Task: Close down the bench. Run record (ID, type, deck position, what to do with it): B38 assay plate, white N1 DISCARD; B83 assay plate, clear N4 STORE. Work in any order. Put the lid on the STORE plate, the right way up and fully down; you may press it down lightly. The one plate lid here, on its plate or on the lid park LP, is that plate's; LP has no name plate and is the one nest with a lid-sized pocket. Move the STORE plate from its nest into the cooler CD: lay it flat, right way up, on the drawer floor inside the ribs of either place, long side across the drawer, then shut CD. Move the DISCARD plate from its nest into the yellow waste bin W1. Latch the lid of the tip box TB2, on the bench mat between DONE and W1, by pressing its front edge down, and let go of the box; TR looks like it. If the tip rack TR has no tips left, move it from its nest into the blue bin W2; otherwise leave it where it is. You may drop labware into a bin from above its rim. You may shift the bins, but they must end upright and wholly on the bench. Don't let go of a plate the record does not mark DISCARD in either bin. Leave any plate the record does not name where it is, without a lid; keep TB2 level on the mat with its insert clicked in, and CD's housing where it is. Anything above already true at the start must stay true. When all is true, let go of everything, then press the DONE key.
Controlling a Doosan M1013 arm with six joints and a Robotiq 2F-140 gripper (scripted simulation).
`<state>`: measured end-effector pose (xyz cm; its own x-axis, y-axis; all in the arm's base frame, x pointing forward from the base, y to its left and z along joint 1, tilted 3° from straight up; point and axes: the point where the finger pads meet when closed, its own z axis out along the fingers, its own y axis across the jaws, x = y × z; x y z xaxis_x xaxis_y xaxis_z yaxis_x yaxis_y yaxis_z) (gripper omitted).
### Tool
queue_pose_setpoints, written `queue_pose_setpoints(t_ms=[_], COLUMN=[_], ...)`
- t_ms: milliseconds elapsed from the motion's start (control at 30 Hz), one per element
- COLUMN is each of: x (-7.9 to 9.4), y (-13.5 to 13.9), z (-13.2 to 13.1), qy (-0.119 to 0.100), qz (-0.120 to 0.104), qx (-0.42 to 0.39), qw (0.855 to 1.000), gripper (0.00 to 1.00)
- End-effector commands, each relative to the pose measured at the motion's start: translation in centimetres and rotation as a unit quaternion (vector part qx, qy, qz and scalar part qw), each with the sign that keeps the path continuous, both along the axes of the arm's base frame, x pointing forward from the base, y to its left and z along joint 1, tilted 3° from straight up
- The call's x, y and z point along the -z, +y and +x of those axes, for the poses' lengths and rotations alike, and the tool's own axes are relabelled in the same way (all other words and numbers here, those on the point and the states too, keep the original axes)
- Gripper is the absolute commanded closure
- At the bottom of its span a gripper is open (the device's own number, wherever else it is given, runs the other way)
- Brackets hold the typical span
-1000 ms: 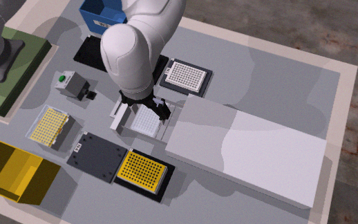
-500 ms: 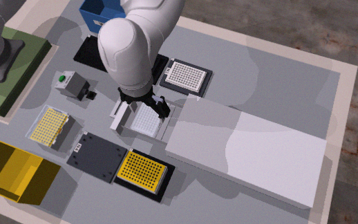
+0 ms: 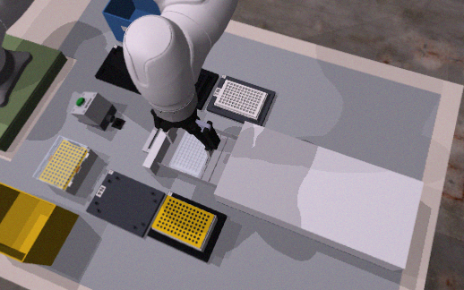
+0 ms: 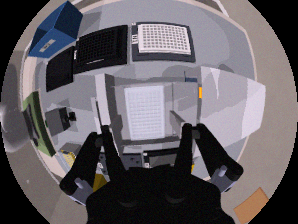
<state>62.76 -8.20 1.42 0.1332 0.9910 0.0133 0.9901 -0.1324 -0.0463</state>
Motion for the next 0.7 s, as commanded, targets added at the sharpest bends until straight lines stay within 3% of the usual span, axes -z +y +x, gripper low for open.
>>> queue_pose_setpoints(t_ms=[0,667], x=[-0.5,-2.9], y=[0.0,-0.1], z=[0.0,0.1], qy=[0.000,0.000], qz=[0.000,0.000], qx=[0.000,0.000], qw=[1.000,1.000], gripper=[0.34,0.34])
